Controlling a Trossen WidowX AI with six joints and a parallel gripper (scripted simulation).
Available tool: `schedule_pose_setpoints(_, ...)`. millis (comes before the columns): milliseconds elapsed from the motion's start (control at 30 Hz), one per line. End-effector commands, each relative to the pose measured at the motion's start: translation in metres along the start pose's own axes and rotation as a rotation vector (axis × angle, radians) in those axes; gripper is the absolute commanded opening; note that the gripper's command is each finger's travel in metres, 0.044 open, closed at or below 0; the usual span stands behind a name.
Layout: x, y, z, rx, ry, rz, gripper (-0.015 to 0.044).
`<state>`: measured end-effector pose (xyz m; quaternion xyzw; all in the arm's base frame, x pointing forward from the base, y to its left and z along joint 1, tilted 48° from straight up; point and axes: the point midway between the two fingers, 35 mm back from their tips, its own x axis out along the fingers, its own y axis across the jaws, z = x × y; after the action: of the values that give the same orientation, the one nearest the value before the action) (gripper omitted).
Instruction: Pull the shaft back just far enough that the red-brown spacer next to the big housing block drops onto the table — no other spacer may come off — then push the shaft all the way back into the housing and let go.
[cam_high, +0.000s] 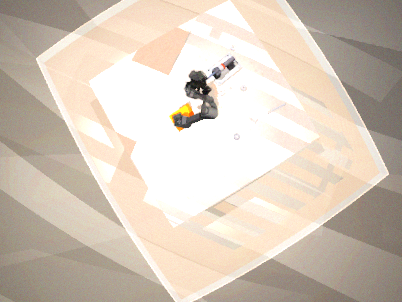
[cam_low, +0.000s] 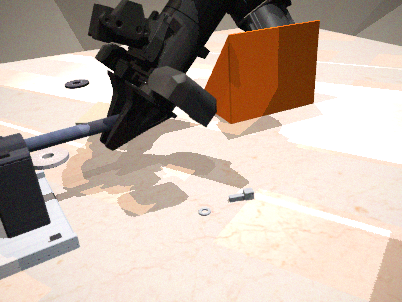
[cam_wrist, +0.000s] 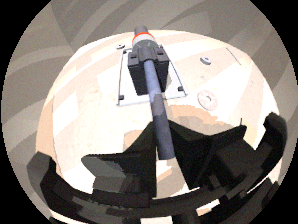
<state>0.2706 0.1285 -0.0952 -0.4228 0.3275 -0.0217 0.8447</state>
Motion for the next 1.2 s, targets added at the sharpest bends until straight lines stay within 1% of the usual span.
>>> schedule_pose_setpoints(0, -0.0005, -0.0007, -0.0004, 0.005, 0.000, -0.004, 0.0000)
schedule_pose_setpoints(1167, -0.0028, -0.0006, -0.0027, 0.005, 0.000, -0.003, 0.0000)
